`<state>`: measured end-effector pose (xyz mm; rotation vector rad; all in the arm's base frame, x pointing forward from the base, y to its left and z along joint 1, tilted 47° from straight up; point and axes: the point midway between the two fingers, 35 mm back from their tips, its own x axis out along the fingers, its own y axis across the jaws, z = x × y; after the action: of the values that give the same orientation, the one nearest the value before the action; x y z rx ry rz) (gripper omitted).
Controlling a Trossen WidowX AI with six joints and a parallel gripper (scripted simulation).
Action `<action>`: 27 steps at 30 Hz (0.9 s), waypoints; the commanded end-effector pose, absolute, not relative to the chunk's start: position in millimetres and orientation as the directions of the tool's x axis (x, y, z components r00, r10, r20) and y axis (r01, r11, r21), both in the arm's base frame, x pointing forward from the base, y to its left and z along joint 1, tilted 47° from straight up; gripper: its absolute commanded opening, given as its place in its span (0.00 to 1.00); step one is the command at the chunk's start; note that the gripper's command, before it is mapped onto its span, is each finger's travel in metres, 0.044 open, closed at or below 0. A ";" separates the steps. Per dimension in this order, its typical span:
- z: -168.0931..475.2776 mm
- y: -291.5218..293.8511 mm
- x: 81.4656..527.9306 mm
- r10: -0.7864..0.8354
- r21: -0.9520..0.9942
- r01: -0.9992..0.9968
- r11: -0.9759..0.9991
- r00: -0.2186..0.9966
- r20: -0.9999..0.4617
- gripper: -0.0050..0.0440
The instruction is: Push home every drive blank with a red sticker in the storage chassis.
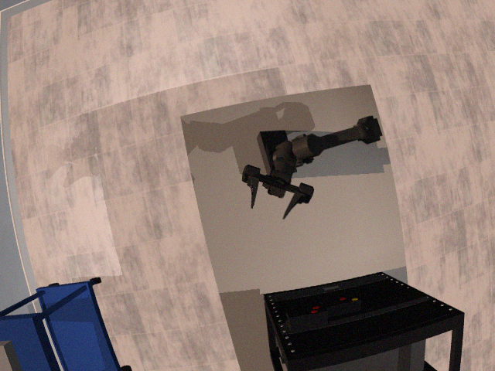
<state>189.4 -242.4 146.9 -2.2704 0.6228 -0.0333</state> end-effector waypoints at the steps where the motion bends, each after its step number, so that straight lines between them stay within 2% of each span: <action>1: 150.3 -244.4 190.0 -0.447 -0.685 -0.423 -0.593 0.881 -0.157 0.92; 17: 150.3 -244.4 190.0 -0.447 -0.685 -0.423 -0.593 0.881 -0.157 0.92; 18: 150.3 -244.4 190.0 -0.447 -0.685 -0.423 -0.593 0.881 -0.157 1.00; 27: 150.3 -244.4 190.0 -0.447 -0.685 -0.423 -0.593 0.881 -0.157 1.00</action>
<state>189.4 -242.4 146.9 -2.2704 0.6228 -0.0333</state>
